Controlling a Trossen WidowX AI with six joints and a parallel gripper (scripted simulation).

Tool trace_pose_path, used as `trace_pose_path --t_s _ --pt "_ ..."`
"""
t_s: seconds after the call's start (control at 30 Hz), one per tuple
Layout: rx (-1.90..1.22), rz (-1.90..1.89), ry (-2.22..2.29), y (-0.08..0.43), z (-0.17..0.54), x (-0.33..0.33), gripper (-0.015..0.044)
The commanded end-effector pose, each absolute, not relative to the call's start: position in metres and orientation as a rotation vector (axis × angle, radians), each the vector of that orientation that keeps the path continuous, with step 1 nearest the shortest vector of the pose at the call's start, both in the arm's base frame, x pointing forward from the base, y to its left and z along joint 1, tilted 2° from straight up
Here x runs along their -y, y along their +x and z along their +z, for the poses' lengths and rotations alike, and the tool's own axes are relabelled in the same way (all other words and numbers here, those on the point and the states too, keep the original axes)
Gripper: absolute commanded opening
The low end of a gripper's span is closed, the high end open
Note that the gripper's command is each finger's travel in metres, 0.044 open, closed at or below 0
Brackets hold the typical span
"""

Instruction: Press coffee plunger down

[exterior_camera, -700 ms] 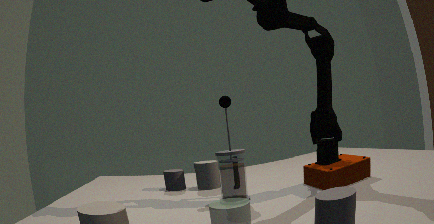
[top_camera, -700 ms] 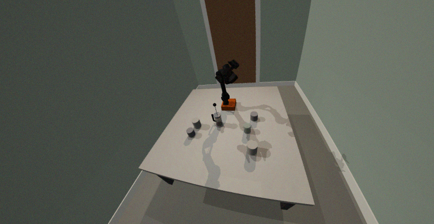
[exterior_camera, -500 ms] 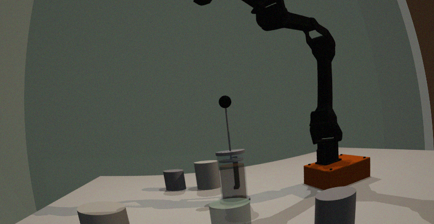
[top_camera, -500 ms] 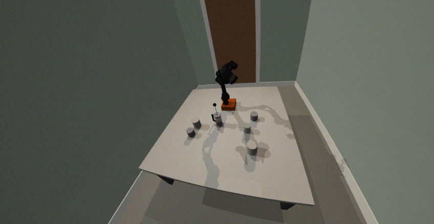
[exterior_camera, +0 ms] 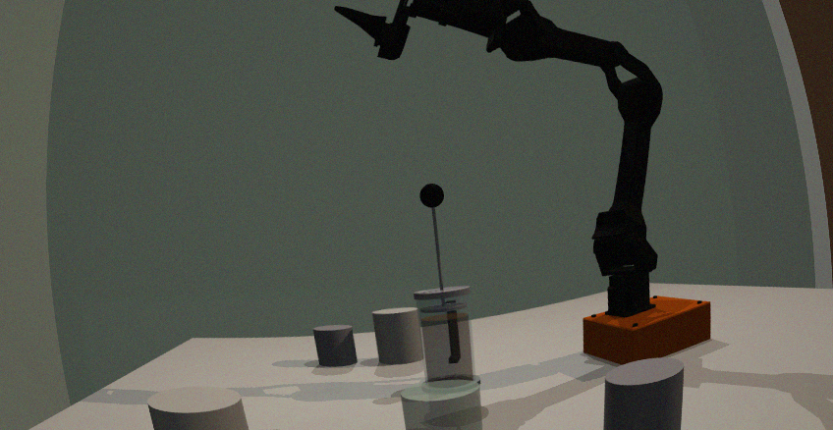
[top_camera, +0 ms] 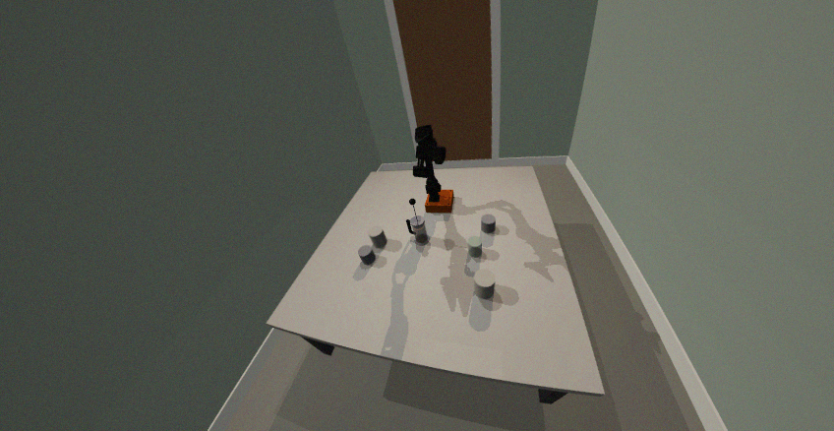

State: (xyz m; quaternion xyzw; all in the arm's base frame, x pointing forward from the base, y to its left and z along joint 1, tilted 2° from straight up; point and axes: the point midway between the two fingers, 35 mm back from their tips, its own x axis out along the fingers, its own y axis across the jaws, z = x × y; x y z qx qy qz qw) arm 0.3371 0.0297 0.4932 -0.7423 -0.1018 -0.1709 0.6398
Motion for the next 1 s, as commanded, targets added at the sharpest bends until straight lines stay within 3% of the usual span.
trace_pose_path --t_s 0.0,0.77,0.97 --pt "0.013 -0.137 -1.125 0.312 0.433 0.013 0.0440" --pt "-0.489 -0.178 0.054 0.220 0.313 0.050 0.0440" --pt "-0.493 -0.181 0.069 0.220 0.289 0.049 0.0440"
